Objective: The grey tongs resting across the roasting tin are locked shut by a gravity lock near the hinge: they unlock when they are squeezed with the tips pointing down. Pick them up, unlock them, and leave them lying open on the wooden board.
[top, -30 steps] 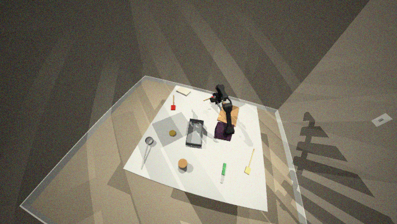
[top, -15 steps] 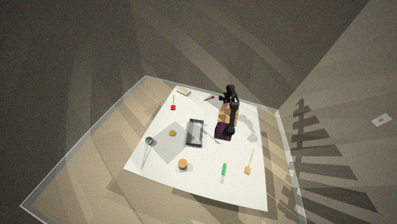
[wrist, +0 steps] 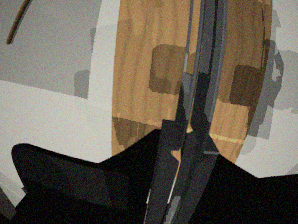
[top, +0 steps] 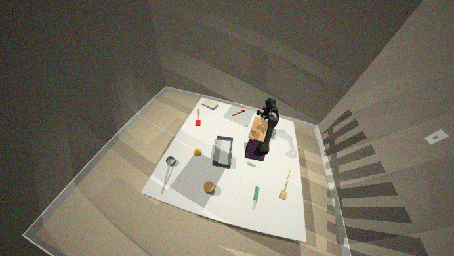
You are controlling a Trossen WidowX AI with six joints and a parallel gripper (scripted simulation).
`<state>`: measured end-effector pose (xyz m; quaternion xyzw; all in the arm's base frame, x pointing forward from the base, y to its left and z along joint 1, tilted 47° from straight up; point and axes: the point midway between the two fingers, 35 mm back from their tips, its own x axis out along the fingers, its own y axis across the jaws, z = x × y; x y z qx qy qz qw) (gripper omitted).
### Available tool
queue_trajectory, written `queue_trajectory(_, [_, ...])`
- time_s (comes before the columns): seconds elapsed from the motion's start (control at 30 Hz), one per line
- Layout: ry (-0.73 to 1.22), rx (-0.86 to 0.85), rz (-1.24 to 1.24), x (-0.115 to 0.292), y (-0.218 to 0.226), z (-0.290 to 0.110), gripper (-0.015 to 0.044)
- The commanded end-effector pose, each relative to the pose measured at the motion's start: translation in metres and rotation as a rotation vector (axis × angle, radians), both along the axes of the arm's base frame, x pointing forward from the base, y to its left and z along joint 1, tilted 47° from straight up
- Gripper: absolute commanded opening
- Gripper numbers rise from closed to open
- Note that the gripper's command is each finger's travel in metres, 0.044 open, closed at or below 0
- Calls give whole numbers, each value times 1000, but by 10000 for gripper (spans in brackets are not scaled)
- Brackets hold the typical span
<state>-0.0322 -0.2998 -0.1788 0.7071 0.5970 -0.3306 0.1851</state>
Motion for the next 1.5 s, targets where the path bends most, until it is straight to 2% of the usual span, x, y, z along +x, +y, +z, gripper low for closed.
queue_trajectory(0.0, [16,-33,4,-1,-7,0,-150])
queue_trajectory(0.77, [86,-348,77,2,-11,-28,-150])
queue_trajectory(1.47, [155,-643,127,4,-11,-31,-150])
